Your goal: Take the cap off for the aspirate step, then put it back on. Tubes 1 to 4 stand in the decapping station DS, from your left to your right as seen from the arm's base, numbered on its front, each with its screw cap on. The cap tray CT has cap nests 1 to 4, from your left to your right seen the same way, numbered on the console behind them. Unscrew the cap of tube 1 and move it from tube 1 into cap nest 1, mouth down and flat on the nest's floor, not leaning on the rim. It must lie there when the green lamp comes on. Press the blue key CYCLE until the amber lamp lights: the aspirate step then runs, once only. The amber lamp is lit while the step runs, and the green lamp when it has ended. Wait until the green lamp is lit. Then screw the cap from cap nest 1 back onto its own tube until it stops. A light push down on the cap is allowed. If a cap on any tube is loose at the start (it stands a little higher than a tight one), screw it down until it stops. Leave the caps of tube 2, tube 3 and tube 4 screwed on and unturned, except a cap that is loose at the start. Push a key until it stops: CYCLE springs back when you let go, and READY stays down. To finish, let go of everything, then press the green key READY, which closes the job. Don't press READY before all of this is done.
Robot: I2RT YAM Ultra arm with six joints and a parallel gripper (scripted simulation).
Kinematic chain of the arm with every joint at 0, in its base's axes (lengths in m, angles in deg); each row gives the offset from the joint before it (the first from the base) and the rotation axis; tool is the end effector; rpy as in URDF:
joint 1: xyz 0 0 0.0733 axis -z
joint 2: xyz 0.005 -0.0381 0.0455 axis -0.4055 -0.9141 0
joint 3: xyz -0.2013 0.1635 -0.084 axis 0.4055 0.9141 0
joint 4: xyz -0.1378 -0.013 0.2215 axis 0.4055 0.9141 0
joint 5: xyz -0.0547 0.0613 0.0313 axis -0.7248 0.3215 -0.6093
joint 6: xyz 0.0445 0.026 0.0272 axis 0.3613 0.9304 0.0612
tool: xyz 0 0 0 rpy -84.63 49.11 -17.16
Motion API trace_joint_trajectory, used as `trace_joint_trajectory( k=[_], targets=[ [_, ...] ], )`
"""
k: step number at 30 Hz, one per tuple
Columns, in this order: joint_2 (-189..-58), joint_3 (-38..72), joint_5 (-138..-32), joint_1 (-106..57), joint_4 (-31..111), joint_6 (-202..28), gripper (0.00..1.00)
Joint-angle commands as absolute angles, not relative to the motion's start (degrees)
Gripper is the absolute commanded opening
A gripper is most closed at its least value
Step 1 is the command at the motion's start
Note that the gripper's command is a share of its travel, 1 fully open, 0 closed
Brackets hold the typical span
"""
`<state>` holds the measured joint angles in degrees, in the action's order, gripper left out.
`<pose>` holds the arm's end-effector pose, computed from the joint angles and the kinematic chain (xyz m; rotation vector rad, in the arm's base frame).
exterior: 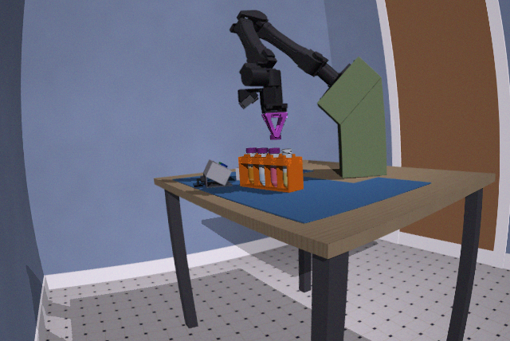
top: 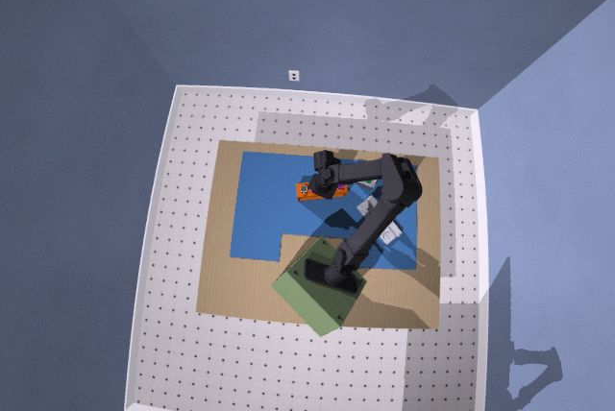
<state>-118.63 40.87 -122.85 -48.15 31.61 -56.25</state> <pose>0.2862 0.1022 0.1205 0.3242 2.3919 -0.4603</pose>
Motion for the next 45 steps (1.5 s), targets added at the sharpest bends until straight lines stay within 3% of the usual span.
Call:
trace_joint_trajectory(
  k=[1, 4, 23, 30, 45],
  targets=[
    [-116.3, 42.4, -121.4, -47.0, 30.3, -45.4, 0.0],
    [-112.1, 44.9, -119.3, -42.8, 29.4, -36.9, 0.0],
    [-95.4, 48.2, -101.7, -13.5, 31.6, -62.8, 0.0],
    [-94.3, 45.5, -95.4, -4.1, 33.8, -69.9, 0.0],
    [-98.0, 45.3, -94.9, -3.5, 30.3, -70.3, 0.0]
  ],
)
